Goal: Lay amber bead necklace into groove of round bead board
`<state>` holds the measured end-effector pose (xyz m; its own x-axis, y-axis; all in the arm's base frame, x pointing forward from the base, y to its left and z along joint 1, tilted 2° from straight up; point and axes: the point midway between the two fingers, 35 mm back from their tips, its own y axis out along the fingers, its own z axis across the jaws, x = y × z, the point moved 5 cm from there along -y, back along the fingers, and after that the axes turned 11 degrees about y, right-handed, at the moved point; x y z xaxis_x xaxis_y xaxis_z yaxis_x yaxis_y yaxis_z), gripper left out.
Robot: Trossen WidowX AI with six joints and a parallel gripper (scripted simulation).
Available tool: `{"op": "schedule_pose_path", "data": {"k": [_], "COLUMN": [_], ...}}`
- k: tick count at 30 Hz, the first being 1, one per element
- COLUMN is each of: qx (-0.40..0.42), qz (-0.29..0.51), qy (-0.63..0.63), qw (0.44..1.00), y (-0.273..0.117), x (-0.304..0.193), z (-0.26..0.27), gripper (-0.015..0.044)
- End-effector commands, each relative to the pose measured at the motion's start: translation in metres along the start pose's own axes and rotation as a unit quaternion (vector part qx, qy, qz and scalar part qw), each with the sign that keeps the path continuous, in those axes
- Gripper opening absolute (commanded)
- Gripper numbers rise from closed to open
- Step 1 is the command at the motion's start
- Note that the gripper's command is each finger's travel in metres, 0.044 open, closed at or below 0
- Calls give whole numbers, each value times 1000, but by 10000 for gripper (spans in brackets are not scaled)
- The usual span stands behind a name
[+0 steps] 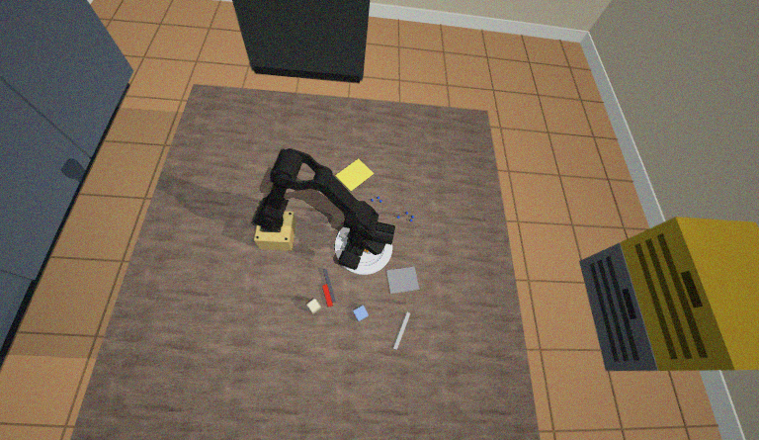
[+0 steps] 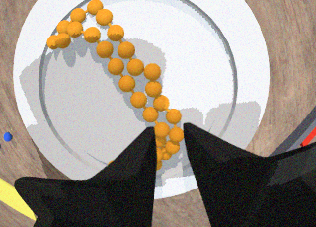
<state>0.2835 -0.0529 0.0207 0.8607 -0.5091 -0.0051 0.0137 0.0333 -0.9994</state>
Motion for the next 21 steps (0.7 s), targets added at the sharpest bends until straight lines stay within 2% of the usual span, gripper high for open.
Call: {"op": "schedule_pose_path", "data": {"k": [1, 14, 21], "qx": [1, 1, 1], "qz": [1, 2, -2], "qy": [1, 1, 3], "qw": [1000, 1000, 1000], "y": [-1, 4, 1], "x": [-2, -6, -4], "z": [-4, -11, -10], "gripper": [0, 0, 184]}}
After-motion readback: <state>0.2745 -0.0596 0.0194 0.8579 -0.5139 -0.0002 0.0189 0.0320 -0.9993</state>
